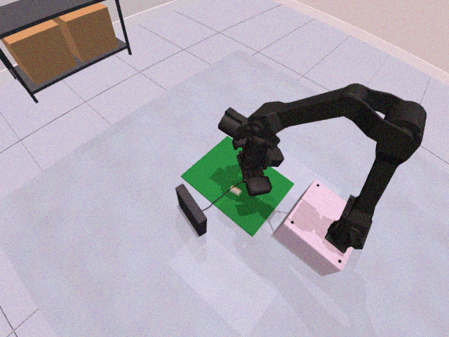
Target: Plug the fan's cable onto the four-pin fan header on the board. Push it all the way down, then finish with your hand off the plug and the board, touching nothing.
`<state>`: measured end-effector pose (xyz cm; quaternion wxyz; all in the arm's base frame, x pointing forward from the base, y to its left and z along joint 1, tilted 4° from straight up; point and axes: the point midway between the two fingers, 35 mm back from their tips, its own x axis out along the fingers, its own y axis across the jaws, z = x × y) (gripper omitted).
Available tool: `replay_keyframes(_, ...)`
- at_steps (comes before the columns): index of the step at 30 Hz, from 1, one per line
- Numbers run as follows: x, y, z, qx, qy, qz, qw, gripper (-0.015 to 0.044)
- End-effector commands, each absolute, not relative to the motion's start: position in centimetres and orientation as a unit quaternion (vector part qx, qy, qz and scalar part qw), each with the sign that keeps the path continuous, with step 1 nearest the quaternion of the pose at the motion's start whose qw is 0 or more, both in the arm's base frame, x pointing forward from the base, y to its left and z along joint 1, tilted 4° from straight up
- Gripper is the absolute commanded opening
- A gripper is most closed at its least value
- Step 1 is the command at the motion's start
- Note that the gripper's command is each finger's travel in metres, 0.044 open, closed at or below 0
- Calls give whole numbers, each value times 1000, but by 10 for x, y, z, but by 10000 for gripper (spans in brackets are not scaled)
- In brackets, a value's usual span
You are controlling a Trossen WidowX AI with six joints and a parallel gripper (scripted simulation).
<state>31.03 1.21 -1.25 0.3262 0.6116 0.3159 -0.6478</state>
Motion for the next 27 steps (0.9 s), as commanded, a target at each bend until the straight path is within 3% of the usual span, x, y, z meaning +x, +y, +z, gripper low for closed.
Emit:
replay_keyframes(1,314,18,-13,635,268,-669,279,0)
replay_keyframes(18,321,38,-14,689,61,-718,80,0)
replay_keyframes(27,322,39,-15,691,42,-719,62,0)
